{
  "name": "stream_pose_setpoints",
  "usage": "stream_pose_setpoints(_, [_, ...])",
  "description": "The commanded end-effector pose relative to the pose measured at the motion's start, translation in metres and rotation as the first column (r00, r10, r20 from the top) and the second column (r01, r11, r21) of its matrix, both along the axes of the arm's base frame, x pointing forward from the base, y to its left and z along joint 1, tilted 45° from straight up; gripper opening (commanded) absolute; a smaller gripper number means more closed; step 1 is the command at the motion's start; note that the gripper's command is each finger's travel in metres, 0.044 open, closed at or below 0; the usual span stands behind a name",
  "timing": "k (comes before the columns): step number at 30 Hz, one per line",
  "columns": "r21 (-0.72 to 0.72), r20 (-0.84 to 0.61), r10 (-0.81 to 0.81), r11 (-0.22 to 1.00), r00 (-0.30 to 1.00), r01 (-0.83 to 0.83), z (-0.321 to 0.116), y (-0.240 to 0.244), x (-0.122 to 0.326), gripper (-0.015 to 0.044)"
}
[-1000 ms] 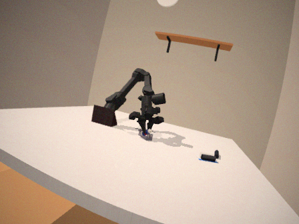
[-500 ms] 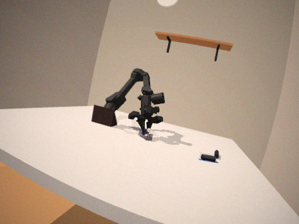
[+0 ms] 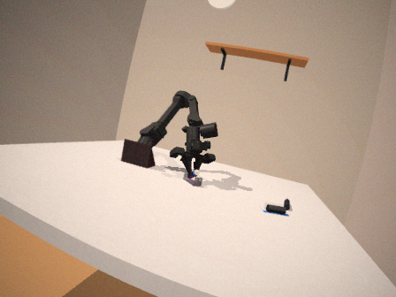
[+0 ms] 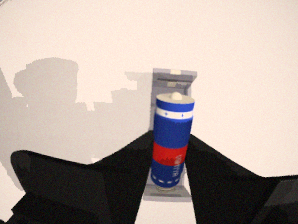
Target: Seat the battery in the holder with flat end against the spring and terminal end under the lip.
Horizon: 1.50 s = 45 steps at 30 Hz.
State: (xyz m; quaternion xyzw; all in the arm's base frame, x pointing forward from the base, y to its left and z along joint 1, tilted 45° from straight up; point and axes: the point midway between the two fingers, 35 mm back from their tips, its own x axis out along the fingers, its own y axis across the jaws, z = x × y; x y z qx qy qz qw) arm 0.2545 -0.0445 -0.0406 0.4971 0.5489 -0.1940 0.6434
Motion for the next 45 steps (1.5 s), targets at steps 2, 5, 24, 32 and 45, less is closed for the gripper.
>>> stream_pose_setpoints(2, [0.016, -0.014, 0.004, 1.000, 1.000, -0.003, -0.0010, 0.0036, -0.0033, 0.0077])
stream_pose_setpoints(5, [0.016, -0.014, 0.004, 1.000, 1.000, -0.003, -0.0010, 0.0036, -0.0033, 0.0077])
stream_pose_setpoints(24, [0.016, -0.015, 0.005, 1.000, 1.000, -0.005, -0.0008, 0.0038, -0.0032, 0.0077])
stream_pose_setpoints(32, [0.016, -0.016, 0.005, 1.000, 1.000, -0.005, -0.0008, 0.0038, -0.0033, 0.0077])
stream_pose_setpoints(45, [0.023, -0.023, 0.016, 1.000, 1.000, -0.016, -0.0016, 0.0036, -0.0030, 0.0077])
